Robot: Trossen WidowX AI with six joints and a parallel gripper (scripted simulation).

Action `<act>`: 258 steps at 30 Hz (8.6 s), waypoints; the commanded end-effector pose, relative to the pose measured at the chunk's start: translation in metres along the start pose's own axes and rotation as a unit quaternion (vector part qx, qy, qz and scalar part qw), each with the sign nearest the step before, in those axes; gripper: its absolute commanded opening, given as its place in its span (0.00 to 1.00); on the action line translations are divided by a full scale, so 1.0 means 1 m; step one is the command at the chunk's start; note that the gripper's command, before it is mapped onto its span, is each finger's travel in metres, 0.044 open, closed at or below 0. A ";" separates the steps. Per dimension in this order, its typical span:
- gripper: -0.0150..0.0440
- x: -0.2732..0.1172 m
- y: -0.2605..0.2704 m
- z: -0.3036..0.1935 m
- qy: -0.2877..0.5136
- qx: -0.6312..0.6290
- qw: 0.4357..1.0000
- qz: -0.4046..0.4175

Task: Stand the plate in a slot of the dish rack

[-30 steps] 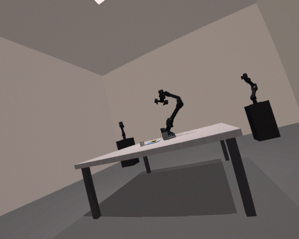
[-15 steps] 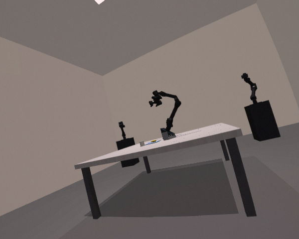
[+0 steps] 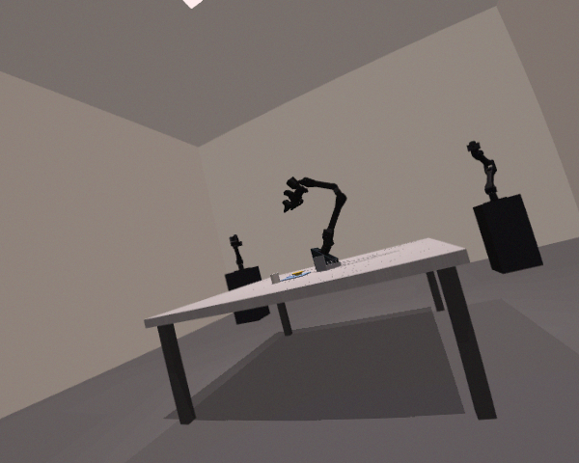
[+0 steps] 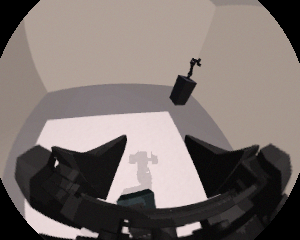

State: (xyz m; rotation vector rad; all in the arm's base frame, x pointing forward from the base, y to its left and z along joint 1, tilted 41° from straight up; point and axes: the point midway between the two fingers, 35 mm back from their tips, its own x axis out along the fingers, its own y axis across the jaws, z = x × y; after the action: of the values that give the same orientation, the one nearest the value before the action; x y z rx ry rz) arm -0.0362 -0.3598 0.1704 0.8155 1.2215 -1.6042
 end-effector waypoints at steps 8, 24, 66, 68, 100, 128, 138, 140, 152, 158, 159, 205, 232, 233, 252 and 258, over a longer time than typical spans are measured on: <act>0.93 0.007 0.069 -0.014 0.041 -0.143 0.985 0.082; 0.93 0.003 0.173 -0.060 0.102 -0.358 0.904 0.211; 0.93 -0.018 0.332 -0.259 0.230 -0.650 0.574 0.441; 0.93 0.001 0.339 -0.285 0.230 -0.650 0.574 0.441; 0.93 0.036 0.355 -0.351 0.231 -0.650 0.573 0.443; 0.83 0.046 0.360 -0.371 0.232 -0.650 0.572 0.444; 0.62 0.045 0.360 -0.368 0.232 -0.650 0.572 0.443; 0.53 0.041 0.361 -0.359 0.231 -0.650 0.573 0.443; 0.25 0.012 0.360 -0.304 0.227 -0.650 0.575 0.441; 0.25 -0.001 0.356 -0.279 0.227 -0.650 0.576 0.441; 0.25 -0.004 0.355 -0.275 0.228 -0.650 0.576 0.441; 0.25 -0.125 0.293 -0.271 0.380 -0.362 0.791 0.314; 0.25 -0.182 0.221 -0.333 0.494 0.036 0.861 0.117; 0.25 -0.183 0.218 -0.335 0.497 0.051 0.859 0.109; 0.25 -0.171 0.202 -0.360 0.449 0.100 0.886 0.056; 0.25 -0.155 0.204 -0.370 0.391 0.071 0.916 0.057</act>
State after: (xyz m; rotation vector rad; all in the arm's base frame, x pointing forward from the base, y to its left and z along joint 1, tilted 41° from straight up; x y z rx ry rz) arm 0.2010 0.0210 0.1424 1.7599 1.5767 -1.2816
